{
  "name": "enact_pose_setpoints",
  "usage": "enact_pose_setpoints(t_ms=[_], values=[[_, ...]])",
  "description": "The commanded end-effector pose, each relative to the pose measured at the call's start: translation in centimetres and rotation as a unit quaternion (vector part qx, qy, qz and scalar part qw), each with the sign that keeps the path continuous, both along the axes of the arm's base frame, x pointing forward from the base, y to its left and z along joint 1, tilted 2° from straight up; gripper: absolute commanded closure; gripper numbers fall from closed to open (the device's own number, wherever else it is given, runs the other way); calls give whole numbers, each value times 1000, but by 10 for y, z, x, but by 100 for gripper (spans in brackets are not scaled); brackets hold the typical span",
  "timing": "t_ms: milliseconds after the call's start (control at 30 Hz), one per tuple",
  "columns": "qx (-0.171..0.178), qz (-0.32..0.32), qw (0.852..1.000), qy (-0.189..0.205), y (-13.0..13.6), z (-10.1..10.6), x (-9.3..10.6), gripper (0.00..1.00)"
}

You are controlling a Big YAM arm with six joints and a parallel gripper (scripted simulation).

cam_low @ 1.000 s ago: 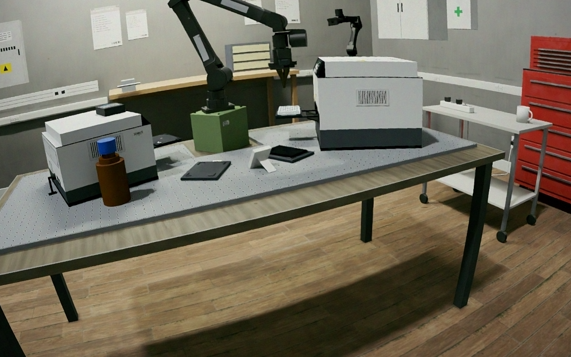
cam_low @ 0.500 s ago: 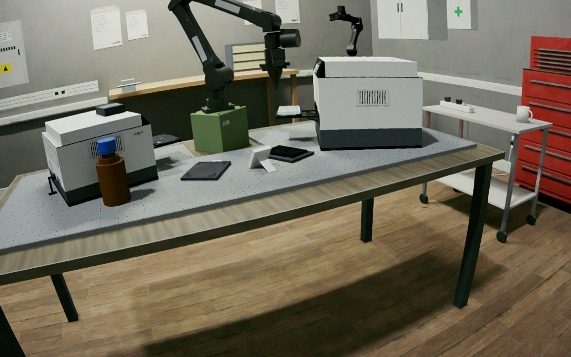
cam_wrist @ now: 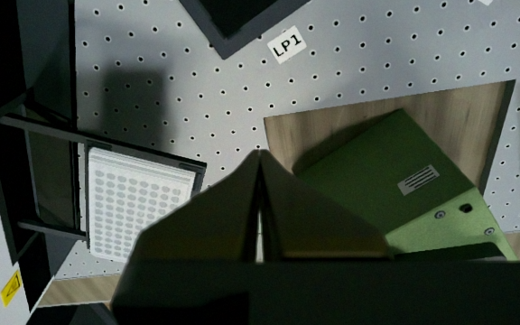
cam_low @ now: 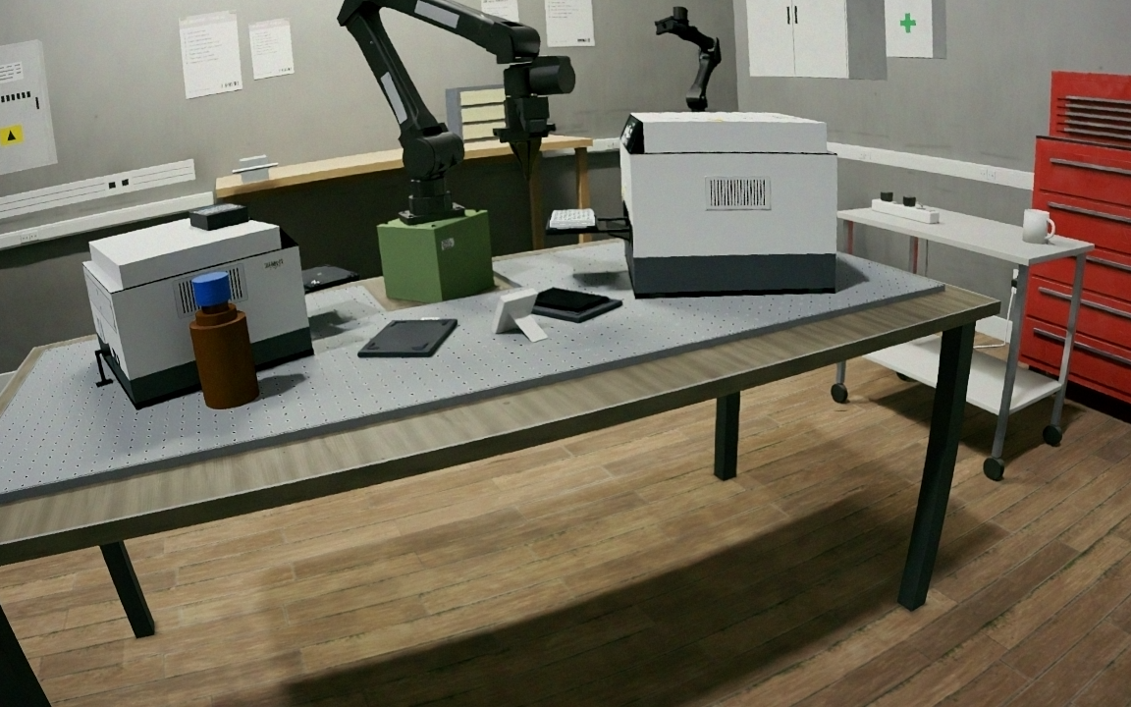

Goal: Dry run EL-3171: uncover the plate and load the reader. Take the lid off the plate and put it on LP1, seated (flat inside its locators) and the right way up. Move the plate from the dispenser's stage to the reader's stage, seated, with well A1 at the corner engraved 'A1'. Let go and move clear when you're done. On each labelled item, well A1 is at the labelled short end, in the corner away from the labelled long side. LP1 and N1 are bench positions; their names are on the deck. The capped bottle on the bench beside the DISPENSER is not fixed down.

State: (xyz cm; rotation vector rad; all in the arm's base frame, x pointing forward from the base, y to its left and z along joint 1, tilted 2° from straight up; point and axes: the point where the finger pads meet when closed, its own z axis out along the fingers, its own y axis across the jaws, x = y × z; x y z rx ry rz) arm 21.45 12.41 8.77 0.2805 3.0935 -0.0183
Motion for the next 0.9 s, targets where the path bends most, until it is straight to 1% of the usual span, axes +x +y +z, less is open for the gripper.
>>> enact_pose_setpoints(t_ms=[0,33,67,133,167,200,333,367,400,467,500,567,600,633,700,733,867], values=[[15,37,999,-22,-7,17,15,100],[14,53,998,-23,-10,18,17,100],[12,50,999,-19,-15,17,17,100],[12,50,999,-19,-15,17,17,100],[9,45,999,-12,-17,14,13,100],[5,65,998,-7,-22,11,11,100],[-1,55,998,-8,-46,8,12,100],[-1,53,999,-9,-50,9,14,100],[-1,71,997,-12,-54,12,16,100],[4,70,997,-17,-59,16,20,100],[3,86,996,-19,-62,18,21,100],[3,83,996,-20,-70,20,23,100],[1,98,995,-20,-74,21,24,100],[1,96,995,-18,-79,20,24,100],[1,96,995,-18,-79,20,24,100],[-1,111,994,-15,-79,17,22,100],[-9,102,995,-9,-102,12,15,100]])
